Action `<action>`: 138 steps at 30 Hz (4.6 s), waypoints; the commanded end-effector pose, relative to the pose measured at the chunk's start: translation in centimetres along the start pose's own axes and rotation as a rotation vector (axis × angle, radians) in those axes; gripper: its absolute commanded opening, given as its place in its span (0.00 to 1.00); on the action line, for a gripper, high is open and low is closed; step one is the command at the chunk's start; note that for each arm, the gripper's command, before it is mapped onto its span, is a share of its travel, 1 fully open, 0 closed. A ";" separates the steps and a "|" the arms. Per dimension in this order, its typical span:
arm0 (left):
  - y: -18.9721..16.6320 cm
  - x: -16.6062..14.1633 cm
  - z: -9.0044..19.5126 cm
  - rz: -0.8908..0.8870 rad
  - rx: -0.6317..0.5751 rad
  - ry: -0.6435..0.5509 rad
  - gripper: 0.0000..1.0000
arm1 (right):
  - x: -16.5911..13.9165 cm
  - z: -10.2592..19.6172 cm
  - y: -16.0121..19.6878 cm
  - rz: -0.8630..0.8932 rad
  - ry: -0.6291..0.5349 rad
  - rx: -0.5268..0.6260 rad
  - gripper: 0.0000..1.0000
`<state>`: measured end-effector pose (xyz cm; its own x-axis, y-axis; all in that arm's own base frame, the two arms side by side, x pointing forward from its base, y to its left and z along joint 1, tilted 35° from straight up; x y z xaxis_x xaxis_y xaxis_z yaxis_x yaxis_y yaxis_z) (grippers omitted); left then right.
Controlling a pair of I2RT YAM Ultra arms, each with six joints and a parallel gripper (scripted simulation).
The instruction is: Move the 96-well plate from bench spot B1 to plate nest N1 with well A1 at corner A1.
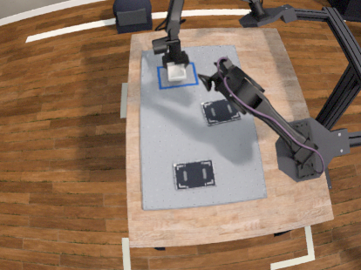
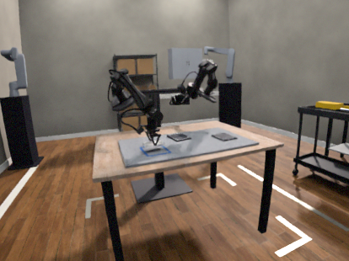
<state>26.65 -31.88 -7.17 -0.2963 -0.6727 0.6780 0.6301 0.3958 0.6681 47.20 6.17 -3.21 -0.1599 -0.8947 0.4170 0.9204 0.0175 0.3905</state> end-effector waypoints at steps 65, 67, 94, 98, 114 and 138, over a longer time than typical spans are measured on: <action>16.1 -0.4 22.6 -0.238 -0.636 0.163 1.00 | -23.8 2.3 -19.8 1.659 0.000 0.017 0.79; 16.1 -0.4 22.5 -0.240 -0.637 0.161 1.00 | -23.8 2.3 -19.8 1.659 0.000 0.017 0.79; 16.1 -0.4 22.5 -0.240 -0.637 0.161 1.00 | -24.1 0.2 -19.5 1.664 -0.011 0.036 0.79; 16.1 -0.4 22.5 -0.240 -0.637 0.161 1.00 | -24.2 0.0 -19.5 1.664 -0.011 0.038 0.79; 16.1 -0.4 22.5 -0.240 -0.637 0.161 1.00 | -23.7 -0.8 -19.7 1.658 -0.002 -0.003 0.79; 16.1 -0.4 22.5 -0.240 -0.637 0.161 1.00 | -24.3 -1.3 -19.5 1.654 -0.002 0.006 0.79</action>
<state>21.47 -11.30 10.22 -0.3916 -0.8112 0.4343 0.8733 -0.1790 0.4532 33.49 25.63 -22.63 0.9367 0.0903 0.3384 0.0809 0.8843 -0.4599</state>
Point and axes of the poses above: on each arm, the point where the finger pads meet when closed, its own z axis back along the fingers, its own y axis across the jaws, x = y × z, the point moved 8 cm from there along z, back along the fingers, and after that the axes turned 6 degrees about -z, right-handed, at the moved point
